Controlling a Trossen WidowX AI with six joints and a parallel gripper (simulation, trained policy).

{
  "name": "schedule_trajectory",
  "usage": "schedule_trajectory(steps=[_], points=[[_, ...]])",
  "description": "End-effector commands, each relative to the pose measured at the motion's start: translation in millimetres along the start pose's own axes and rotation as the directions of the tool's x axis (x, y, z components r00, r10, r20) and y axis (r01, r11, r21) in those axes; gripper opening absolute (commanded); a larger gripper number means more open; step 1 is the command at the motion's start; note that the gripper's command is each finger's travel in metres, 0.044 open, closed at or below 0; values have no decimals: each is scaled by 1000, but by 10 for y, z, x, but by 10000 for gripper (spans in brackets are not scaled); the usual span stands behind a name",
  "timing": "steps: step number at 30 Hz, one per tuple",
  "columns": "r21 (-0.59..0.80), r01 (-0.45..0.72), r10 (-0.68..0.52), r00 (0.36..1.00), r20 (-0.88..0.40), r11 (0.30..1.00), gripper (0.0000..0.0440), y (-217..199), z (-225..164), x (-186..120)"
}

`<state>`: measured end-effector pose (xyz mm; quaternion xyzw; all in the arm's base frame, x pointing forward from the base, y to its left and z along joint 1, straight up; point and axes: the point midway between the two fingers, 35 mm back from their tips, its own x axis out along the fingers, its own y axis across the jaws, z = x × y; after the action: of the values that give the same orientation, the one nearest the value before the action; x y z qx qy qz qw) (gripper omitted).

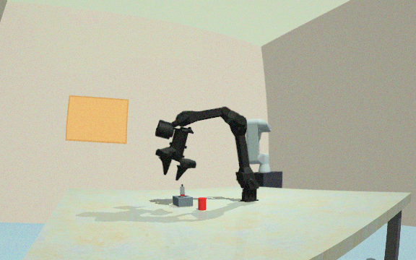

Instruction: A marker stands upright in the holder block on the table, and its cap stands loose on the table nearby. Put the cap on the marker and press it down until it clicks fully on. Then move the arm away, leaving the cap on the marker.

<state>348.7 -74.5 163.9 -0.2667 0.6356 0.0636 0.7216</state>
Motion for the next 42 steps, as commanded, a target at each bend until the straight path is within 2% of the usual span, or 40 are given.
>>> schedule_trajectory(steps=[1,22,42], points=[[-2,-42,42,999,4,999,331,135,83,6],[-64,-232,231,973,-20,971,333,831,293,-9],[-159,-370,352,927,-131,915,322,1384,204,64]])
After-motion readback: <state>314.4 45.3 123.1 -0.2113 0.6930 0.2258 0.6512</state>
